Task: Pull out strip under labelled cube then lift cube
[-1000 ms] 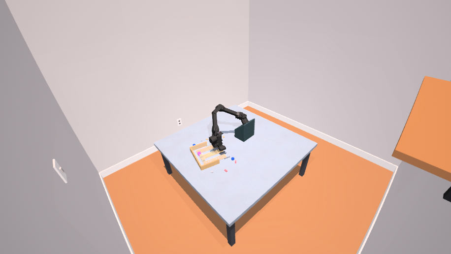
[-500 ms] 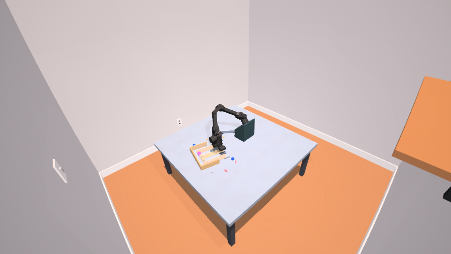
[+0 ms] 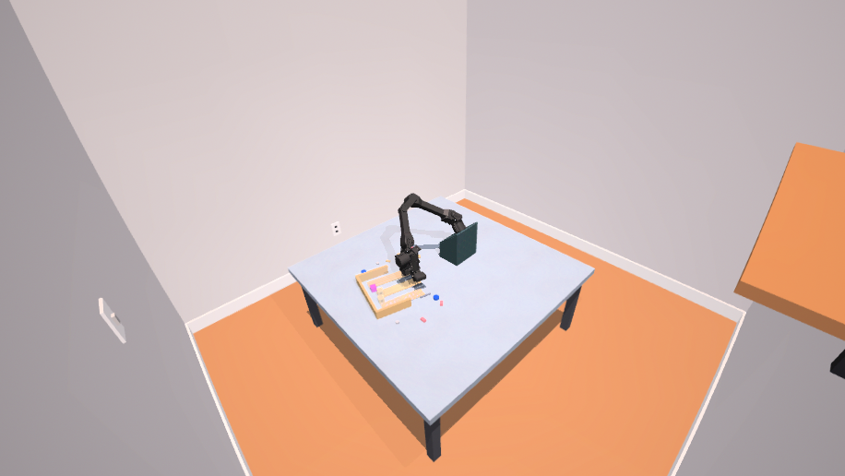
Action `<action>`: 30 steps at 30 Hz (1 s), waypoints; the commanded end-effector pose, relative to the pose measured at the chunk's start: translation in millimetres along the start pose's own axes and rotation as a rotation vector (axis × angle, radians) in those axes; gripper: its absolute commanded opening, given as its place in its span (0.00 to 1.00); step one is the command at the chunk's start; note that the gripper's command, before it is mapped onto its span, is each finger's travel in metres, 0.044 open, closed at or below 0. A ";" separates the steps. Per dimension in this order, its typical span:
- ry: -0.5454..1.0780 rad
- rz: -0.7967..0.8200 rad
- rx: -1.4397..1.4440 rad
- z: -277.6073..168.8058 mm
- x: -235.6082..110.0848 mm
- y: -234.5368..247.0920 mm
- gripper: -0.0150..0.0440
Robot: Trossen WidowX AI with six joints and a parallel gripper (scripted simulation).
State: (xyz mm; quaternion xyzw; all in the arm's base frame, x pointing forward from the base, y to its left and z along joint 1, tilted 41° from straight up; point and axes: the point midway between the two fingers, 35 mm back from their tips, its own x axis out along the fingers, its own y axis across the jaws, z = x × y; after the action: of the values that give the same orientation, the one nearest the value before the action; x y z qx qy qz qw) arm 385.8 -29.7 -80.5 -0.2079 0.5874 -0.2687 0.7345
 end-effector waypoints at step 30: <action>0.020 -0.001 -0.005 -56.6 4.0 -0.1 0.25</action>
State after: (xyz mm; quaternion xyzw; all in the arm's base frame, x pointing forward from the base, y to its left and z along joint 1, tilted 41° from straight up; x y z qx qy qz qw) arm 344.2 -27.9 -91.2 -0.2074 0.5859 -0.2674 0.7364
